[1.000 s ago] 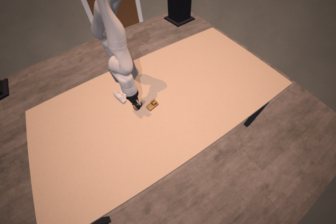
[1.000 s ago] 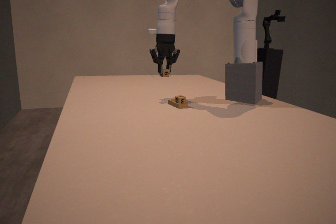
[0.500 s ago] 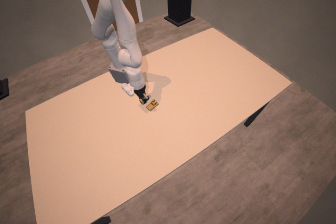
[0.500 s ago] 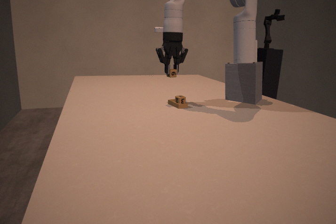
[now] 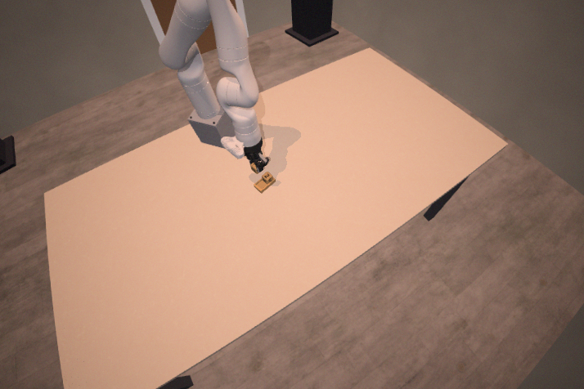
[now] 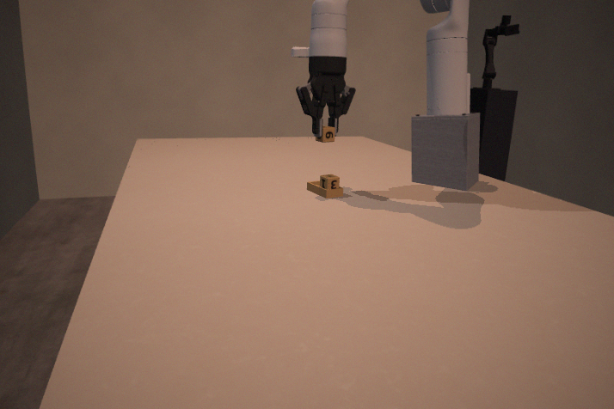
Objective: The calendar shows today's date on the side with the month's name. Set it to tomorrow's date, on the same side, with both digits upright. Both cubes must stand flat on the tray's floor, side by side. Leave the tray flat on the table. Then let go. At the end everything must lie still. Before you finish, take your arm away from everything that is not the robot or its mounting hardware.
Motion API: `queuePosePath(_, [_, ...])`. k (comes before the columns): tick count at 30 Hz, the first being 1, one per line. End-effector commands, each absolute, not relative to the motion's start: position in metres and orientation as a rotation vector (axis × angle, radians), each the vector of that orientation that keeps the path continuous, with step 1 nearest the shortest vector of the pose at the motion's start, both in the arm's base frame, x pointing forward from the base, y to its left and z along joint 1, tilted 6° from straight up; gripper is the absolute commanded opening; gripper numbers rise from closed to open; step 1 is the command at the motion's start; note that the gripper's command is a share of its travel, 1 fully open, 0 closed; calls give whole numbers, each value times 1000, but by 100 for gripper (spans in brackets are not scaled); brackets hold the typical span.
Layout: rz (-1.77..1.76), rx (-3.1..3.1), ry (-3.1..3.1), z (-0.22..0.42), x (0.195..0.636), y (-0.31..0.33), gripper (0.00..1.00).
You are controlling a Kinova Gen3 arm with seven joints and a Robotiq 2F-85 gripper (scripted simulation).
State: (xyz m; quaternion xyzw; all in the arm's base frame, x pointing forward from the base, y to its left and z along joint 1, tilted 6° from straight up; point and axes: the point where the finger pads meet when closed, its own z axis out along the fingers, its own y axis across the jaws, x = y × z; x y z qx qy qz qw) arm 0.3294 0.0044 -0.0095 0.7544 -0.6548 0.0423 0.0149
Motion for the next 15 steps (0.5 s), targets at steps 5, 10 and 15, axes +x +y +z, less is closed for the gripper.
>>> queuePosePath(5, [144,2336,-2053,-9,331,4,26])
queuePosePath(10, [159,2334,-2051,-12,333,1,26])
queuePosePath(15, [159,2336,-2052,-20,335,1,26])
